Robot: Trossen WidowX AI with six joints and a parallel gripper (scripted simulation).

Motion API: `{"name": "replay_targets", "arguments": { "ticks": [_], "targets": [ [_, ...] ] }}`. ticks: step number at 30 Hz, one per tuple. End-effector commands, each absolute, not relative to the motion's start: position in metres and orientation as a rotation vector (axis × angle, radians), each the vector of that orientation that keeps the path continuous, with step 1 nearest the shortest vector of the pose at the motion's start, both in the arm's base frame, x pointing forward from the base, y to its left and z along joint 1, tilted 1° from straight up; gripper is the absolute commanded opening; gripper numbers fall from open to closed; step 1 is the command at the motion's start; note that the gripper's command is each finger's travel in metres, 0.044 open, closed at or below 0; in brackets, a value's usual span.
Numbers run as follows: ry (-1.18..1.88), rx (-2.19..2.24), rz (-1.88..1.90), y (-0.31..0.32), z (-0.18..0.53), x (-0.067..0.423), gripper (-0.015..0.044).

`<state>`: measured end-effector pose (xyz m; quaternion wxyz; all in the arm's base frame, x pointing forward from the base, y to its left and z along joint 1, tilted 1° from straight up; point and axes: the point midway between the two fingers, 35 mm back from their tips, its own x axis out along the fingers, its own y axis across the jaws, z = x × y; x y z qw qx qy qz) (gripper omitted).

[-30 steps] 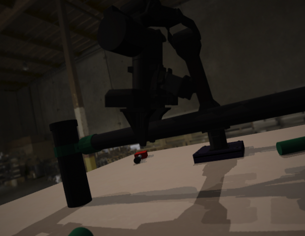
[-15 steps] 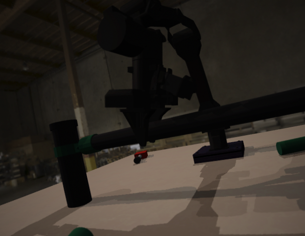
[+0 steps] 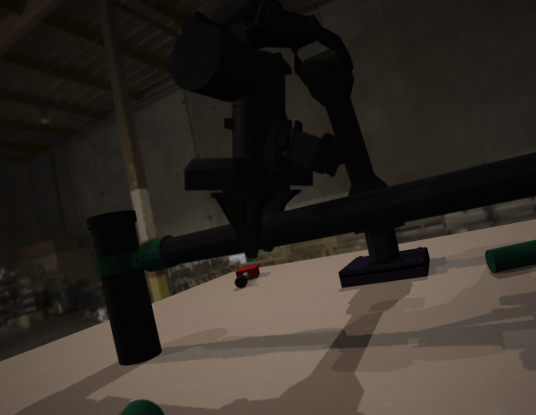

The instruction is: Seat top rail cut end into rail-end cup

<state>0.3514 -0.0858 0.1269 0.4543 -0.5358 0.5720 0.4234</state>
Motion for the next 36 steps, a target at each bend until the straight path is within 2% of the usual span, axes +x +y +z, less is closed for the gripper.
{"name": "replay_targets", "arguments": {
  "ticks": [1, 36],
  "targets": [
    [1.413, -1.326, 1.041, -0.0878, 0.1276, 0.3513, 0.0000],
    [1.412, -1.321, 1.043, -0.0896, 0.1273, 0.3507, 0.0000]
  ]
}}
